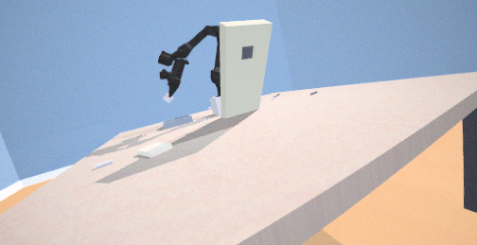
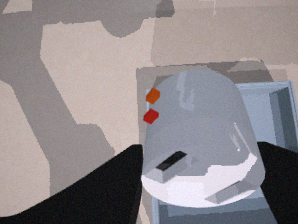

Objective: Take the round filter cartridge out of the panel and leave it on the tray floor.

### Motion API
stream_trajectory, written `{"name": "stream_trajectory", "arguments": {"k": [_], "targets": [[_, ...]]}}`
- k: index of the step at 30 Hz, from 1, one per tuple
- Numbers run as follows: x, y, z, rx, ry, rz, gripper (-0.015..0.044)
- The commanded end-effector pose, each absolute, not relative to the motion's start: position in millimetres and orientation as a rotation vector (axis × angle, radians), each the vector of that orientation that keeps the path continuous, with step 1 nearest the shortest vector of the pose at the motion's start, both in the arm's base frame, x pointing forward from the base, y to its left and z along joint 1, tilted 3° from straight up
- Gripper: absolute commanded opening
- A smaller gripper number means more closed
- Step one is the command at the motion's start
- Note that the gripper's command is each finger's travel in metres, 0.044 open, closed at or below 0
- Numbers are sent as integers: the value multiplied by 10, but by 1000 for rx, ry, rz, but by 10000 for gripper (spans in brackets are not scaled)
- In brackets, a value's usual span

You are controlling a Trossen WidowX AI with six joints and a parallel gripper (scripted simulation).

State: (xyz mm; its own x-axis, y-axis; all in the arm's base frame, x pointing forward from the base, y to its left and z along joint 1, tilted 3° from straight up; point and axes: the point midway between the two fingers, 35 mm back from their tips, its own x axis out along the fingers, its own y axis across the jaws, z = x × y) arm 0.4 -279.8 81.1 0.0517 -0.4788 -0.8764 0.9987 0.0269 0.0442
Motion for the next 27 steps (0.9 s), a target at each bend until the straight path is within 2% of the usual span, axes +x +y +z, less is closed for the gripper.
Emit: {"name": "stream_trajectory", "arguments": {"k": [1,7,27], "targets": [[-211,-2765,638,887,784,-1437,0],[-425,-2684,451,932,760,-1512,0],[-406,-2689,-186,933,760,-1512,0]]}}
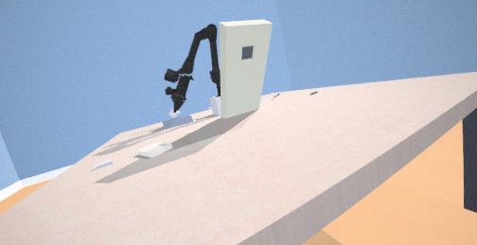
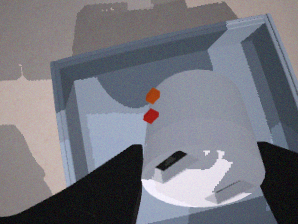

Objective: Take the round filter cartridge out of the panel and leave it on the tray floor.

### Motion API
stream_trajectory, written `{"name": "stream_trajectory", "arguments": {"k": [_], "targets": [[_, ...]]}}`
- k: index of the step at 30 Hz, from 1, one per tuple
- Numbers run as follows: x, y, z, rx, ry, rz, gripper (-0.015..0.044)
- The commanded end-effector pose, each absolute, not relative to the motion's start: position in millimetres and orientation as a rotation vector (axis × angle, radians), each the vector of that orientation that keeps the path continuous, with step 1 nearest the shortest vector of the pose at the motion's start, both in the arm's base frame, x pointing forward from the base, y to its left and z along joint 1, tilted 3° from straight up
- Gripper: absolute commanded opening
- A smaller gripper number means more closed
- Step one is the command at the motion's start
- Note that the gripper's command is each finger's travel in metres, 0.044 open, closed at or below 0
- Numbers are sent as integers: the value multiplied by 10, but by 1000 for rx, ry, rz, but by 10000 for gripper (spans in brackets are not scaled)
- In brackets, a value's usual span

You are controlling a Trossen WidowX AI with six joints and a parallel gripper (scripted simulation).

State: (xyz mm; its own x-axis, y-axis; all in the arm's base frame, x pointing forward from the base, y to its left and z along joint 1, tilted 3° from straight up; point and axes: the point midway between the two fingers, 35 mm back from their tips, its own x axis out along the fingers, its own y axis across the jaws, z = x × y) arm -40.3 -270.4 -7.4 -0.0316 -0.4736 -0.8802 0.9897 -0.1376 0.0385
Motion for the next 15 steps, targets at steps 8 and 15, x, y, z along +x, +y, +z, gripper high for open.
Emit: {"name": "stream_trajectory", "arguments": {"k": [8,15], "targets": [[-388,-2655,-268,940,766,-1501,52],[-388,-2655,-268,940,766,-1501,236]]}}
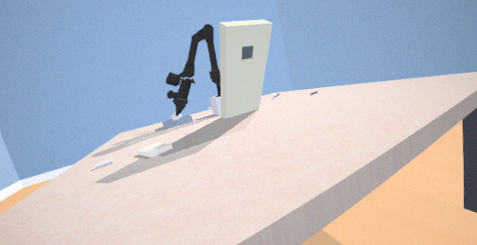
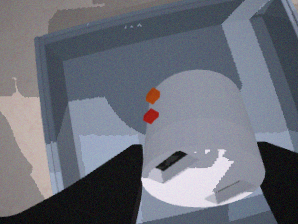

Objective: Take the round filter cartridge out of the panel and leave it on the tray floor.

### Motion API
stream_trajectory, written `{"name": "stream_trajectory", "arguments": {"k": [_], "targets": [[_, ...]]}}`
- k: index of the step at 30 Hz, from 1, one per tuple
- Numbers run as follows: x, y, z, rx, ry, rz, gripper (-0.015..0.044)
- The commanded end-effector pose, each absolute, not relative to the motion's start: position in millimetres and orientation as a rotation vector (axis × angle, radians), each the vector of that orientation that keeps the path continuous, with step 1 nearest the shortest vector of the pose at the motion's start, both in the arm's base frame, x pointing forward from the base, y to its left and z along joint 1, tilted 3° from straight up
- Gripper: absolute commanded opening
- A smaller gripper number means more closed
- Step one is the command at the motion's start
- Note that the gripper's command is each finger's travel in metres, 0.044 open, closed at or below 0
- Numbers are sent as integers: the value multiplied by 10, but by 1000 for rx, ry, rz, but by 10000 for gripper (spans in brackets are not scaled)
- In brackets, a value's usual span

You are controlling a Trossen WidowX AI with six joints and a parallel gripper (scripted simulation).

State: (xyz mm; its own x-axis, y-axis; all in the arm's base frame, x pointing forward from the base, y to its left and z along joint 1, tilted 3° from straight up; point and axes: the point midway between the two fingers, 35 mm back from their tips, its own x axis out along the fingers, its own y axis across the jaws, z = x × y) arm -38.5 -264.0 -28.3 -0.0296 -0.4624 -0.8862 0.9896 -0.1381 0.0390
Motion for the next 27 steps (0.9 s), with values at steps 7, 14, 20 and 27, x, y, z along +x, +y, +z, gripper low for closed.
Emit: {"name": "stream_trajectory", "arguments": {"k": [7,14,20,27], "targets": [[-388,-2655,-268,940,766,-1501,420],[-405,-2700,8,940,766,-1501,440],[-413,-2671,435,941,767,-1500,440],[-419,-2690,294,942,766,-1507,440]]}}
